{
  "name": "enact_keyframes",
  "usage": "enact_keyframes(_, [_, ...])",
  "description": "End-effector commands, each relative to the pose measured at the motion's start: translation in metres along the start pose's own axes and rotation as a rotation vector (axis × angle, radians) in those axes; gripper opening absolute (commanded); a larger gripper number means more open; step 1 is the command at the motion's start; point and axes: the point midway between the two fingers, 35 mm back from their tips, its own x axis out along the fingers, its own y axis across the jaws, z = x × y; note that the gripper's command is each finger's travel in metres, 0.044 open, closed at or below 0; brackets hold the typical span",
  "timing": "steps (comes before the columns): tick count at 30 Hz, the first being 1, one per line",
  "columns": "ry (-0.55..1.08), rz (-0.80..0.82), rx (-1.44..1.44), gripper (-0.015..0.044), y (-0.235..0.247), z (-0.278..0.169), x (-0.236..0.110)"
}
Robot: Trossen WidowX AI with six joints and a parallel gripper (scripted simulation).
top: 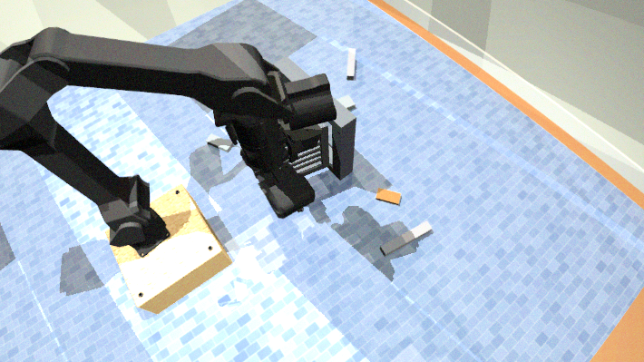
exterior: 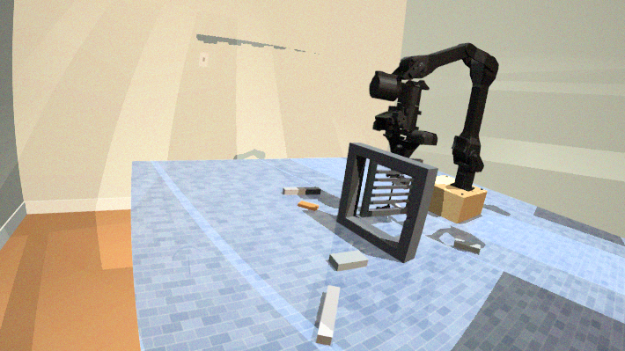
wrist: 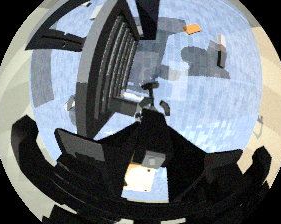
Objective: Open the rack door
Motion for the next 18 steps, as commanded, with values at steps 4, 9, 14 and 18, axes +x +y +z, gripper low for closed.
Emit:
enact_keyframes(4, [0.002,0.006,-0.131,0.002,-0.012,0.004,0.0])
enact_keyframes(9, [0.001,0.005,-0.208,0.002,-0.022,0.008,0.0])
enact_keyframes(14, [0.001,0.004,-0.281,0.002,-0.031,0.012,0.0])
enact_keyframes(18, [0.001,0.004,-0.291,0.002,-0.033,0.013,0.0])
